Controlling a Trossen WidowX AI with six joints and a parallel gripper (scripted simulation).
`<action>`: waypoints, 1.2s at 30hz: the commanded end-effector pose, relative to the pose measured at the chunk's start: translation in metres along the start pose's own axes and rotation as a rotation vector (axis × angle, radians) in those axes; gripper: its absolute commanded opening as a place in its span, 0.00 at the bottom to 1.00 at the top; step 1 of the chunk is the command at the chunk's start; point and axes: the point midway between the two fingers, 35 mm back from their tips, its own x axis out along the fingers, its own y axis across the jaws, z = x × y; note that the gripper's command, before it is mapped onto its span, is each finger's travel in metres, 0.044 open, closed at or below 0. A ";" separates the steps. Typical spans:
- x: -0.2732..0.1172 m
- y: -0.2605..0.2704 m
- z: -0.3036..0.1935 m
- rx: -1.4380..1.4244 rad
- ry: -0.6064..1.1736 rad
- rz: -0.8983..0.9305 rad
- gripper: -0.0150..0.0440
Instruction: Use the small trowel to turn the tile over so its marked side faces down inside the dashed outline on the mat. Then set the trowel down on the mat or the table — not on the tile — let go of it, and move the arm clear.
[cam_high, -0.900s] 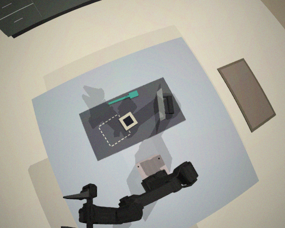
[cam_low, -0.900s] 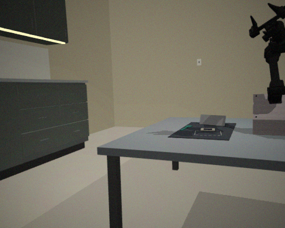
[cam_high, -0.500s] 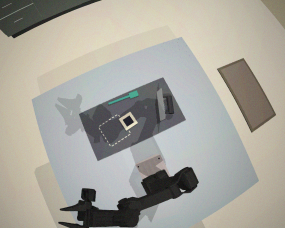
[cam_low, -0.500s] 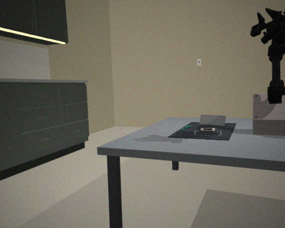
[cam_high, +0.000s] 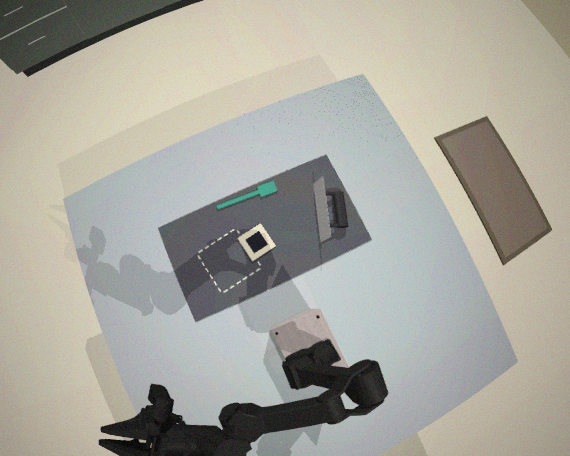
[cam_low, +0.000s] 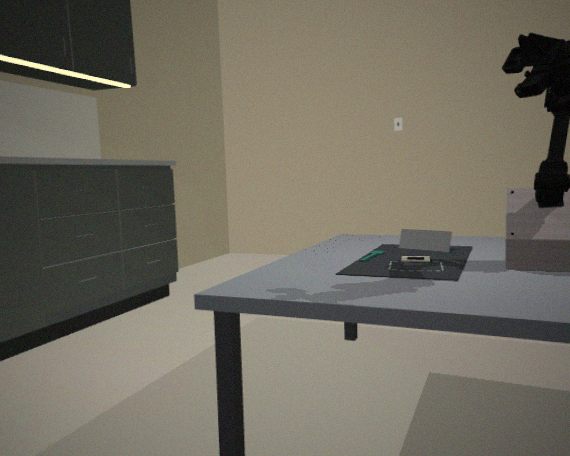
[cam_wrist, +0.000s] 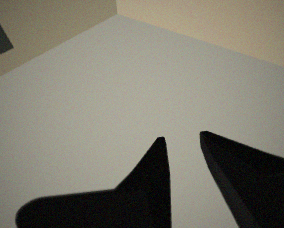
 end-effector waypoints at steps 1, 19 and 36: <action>0.006 -0.009 0.011 -0.119 -0.023 -0.016 0.42; 0.027 -0.032 0.084 -0.661 -0.156 -0.104 0.42; 0.044 -0.020 0.174 -1.184 -0.333 -0.221 0.42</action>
